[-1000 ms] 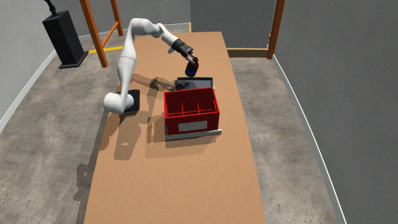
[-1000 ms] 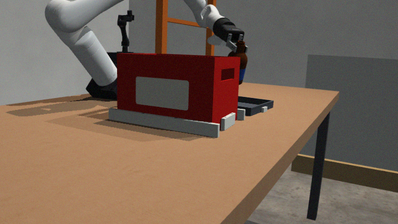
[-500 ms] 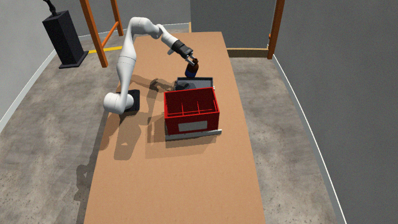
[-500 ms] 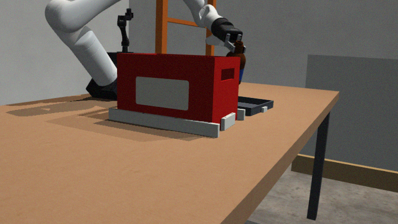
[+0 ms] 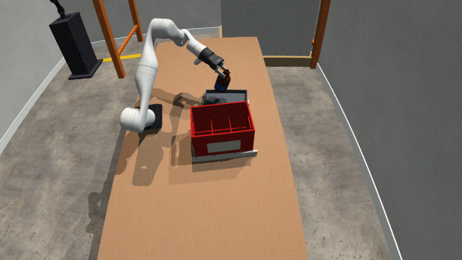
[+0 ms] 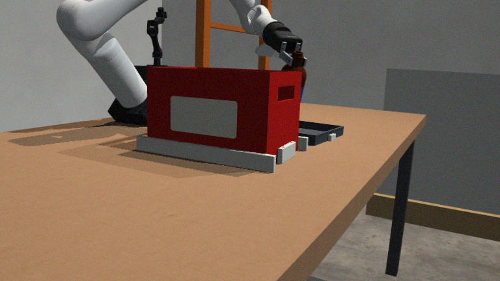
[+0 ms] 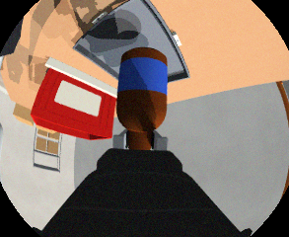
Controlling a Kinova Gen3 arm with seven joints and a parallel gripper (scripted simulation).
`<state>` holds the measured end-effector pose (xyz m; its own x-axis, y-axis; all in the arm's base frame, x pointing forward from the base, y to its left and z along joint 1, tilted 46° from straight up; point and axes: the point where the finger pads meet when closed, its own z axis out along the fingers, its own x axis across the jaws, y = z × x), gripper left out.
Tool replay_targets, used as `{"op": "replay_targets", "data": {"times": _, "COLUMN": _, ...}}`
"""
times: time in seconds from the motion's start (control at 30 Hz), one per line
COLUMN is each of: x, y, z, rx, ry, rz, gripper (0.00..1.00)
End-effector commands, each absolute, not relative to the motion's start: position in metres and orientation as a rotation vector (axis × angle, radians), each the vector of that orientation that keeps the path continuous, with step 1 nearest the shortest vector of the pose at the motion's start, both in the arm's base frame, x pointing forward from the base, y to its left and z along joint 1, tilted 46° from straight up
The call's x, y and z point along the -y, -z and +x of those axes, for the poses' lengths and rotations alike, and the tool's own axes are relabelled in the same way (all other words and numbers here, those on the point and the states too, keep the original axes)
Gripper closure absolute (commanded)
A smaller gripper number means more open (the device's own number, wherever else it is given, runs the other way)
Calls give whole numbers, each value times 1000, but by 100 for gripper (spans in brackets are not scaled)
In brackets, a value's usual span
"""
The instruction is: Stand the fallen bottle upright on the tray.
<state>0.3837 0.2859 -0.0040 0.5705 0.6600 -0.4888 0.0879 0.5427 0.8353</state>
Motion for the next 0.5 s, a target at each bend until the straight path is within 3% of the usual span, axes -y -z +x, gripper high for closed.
{"op": "replay_targets", "data": {"times": 0.0, "x": -287, "y": 1, "z": 383, "rx": -920, "ry": -406, "rz": 958, "gripper": 100}}
{"op": "replay_targets", "data": {"times": 0.47, "x": -285, "y": -1, "z": 383, "rx": -920, "ry": -406, "rz": 958, "gripper": 100}}
